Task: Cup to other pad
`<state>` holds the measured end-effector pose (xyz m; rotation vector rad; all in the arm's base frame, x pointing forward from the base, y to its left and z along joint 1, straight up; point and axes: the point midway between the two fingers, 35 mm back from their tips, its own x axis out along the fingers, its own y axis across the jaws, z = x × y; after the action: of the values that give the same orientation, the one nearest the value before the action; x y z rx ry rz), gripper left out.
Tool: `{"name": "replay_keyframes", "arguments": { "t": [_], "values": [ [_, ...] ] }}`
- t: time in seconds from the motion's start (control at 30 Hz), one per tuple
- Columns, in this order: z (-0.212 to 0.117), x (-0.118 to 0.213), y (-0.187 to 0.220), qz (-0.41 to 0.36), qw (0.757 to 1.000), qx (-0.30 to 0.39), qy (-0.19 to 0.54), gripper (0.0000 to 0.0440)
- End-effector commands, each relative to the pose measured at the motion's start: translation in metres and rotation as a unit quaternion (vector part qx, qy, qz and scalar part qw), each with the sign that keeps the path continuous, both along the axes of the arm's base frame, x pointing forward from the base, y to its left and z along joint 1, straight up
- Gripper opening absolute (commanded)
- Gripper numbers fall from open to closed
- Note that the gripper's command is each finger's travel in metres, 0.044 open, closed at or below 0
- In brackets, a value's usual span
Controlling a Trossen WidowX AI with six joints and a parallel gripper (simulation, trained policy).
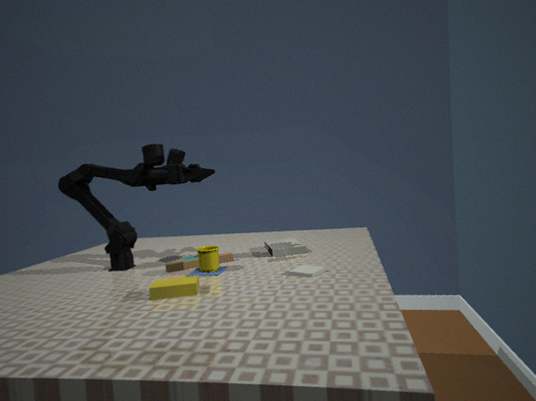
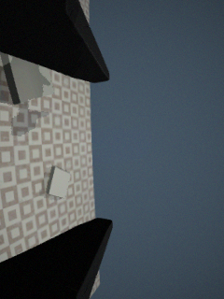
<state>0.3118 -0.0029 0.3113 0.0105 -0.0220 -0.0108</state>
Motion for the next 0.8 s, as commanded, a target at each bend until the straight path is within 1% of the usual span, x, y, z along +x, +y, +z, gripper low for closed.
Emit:
{"name": "replay_keyframes", "arguments": {
  "t": [0.0,0.37,0.43,0.77],
  "values": [
    [0.0,0.001,0.0,-0.001,1.0,0.001,0.002,0.0374],
    [-0.01,0.009,0.01,0.005,0.998,0.018,0.06,0.009],
    [-0.012,0.011,0.013,0.008,0.997,0.022,0.074,0.0086],
    [-0.022,0.023,0.03,0.028,0.989,0.046,0.141,0.0125]
  ]
}}
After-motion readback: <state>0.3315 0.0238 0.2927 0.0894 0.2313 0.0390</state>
